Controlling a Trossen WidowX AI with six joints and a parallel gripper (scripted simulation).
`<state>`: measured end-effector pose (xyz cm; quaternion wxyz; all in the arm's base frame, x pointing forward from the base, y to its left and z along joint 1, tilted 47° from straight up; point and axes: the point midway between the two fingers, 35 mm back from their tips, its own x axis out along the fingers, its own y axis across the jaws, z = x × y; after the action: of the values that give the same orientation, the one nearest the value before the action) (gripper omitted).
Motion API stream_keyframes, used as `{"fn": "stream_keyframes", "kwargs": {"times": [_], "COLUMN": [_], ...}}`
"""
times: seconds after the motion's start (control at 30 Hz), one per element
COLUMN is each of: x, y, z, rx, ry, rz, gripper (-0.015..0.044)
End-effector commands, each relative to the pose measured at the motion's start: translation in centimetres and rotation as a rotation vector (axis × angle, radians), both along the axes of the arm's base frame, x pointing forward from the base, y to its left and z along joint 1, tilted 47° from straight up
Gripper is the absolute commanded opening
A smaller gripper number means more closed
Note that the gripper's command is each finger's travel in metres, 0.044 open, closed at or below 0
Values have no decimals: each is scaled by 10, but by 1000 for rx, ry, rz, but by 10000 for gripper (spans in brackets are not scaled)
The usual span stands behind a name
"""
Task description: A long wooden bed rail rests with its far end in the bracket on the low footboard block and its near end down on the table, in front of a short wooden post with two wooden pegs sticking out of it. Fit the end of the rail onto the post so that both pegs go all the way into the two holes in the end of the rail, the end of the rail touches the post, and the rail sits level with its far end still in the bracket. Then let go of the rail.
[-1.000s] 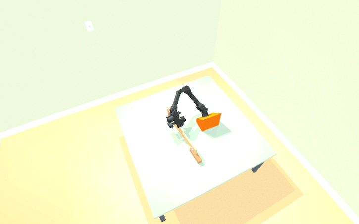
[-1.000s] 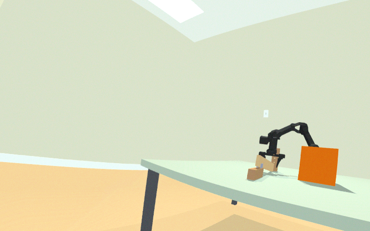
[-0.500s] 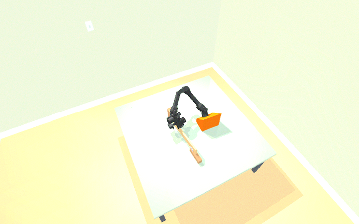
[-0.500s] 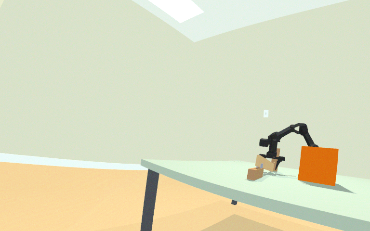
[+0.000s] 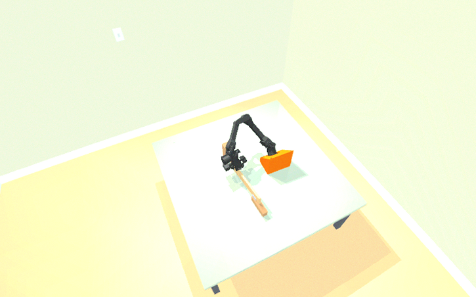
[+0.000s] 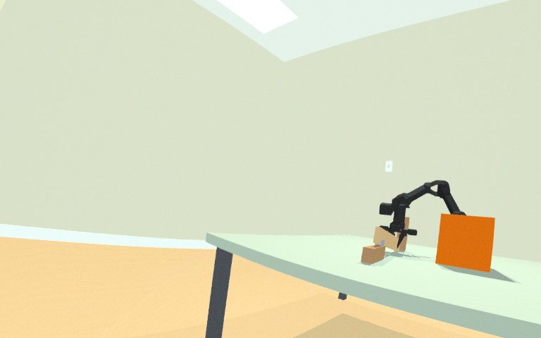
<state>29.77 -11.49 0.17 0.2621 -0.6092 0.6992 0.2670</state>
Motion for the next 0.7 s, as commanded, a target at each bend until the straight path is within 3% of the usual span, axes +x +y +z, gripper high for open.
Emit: {"fn": "stream_keyframes", "kwargs": {"times": [0.0,0.67], "x": [0,0], "y": [0,3], "z": [0,2], "rx": [-3,-3], "ry": [2,2], "rz": [3,3], "gripper": [6,0]}}
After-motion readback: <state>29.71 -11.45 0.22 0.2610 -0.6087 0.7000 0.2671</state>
